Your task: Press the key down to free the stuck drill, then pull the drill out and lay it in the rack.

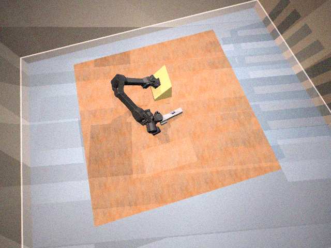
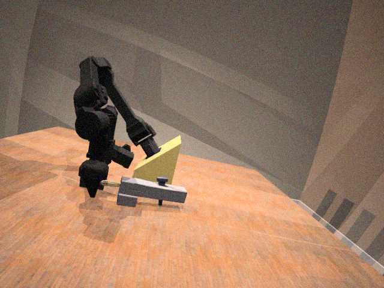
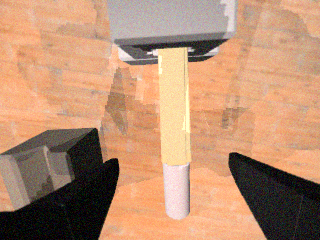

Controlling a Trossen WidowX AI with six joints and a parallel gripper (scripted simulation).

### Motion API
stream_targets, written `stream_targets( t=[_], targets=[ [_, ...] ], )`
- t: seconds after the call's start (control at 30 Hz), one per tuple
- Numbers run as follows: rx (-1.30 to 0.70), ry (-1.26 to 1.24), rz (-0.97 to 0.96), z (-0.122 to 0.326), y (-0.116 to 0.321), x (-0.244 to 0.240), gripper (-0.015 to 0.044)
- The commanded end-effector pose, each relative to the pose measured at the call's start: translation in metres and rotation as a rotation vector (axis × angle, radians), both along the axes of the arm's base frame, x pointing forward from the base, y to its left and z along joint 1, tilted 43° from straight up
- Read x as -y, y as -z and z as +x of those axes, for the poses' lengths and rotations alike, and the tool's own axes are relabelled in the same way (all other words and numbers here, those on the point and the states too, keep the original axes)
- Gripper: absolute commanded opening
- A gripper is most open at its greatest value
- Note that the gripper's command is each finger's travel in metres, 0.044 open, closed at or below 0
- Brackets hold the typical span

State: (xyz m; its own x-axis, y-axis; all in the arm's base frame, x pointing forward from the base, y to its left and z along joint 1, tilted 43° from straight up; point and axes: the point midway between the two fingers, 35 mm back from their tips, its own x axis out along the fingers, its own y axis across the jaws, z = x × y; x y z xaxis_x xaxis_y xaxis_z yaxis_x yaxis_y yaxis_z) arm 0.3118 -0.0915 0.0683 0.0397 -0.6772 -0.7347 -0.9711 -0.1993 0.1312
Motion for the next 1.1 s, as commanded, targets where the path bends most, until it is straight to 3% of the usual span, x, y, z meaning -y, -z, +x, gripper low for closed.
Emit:
stream_targets(
  t=[0.0,0.87,1.07],
  targets=[
    [0.003,0.002,-0.001,-0.001,0.003,-0.001,0.044],
    [0.002,0.002,-0.001,-0.003,0.015,-0.005,0.044],
    [-0.001,-0.002,0.0,-0.002,0.012,-0.005,0.0282]
  ],
)
